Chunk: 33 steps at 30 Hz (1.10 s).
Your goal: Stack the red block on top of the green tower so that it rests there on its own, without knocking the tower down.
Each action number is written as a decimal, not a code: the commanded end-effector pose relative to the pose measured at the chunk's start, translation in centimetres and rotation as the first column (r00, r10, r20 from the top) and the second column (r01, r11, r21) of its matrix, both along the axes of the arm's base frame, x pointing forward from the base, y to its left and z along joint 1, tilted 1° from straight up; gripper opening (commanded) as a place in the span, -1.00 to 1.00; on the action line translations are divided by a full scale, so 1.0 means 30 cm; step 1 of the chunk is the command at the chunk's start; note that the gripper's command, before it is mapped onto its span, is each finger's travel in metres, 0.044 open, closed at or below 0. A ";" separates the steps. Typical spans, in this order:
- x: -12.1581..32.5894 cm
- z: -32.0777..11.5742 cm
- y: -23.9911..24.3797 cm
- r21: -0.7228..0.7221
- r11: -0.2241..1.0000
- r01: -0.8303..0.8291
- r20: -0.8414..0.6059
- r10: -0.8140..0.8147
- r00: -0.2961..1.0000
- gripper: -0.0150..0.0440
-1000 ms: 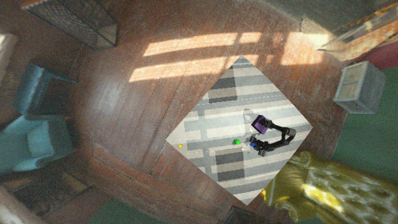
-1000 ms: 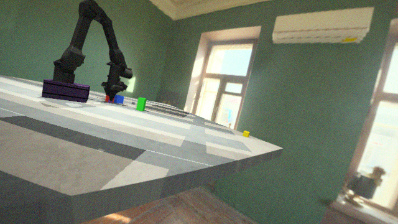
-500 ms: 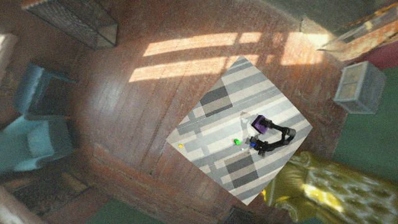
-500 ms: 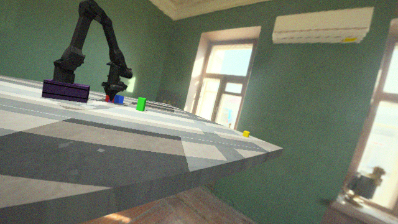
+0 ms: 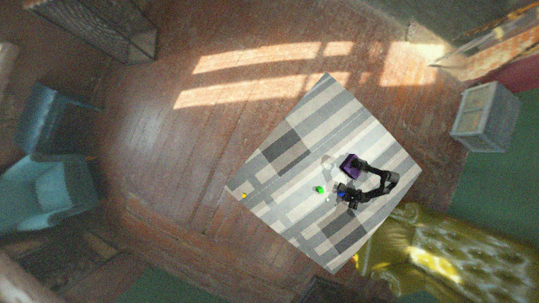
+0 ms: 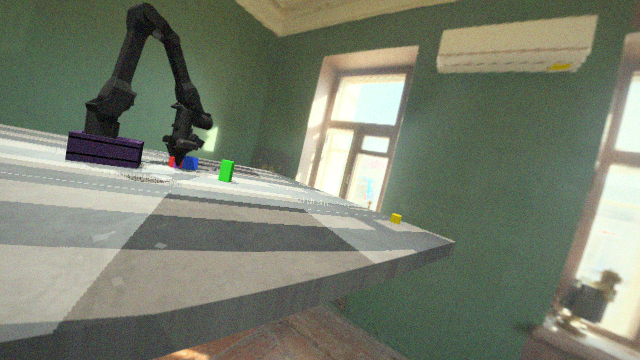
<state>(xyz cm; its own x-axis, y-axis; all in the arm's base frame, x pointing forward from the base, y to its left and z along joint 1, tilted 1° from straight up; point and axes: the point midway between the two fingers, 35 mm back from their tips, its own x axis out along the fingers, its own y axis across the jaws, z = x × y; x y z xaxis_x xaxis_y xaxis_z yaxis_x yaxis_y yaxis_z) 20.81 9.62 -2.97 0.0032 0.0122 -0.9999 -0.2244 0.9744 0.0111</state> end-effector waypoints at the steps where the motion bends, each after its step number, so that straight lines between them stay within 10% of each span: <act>1: -0.001 -0.001 -0.001 0.000 1.000 -0.003 -0.001 0.003 1.000 -0.49; 29: -0.001 -0.001 -0.001 0.000 1.000 -0.003 -0.001 0.003 1.000 -0.49; 33: 0.000 0.060 0.000 0.000 1.000 0.000 0.000 0.000 1.000 -0.14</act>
<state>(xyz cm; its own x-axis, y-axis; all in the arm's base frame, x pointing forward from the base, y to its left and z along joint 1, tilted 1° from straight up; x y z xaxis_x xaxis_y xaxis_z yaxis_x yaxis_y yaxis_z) 20.57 9.51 -2.63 -0.0066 0.0077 -0.9999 -0.2243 0.9745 0.0089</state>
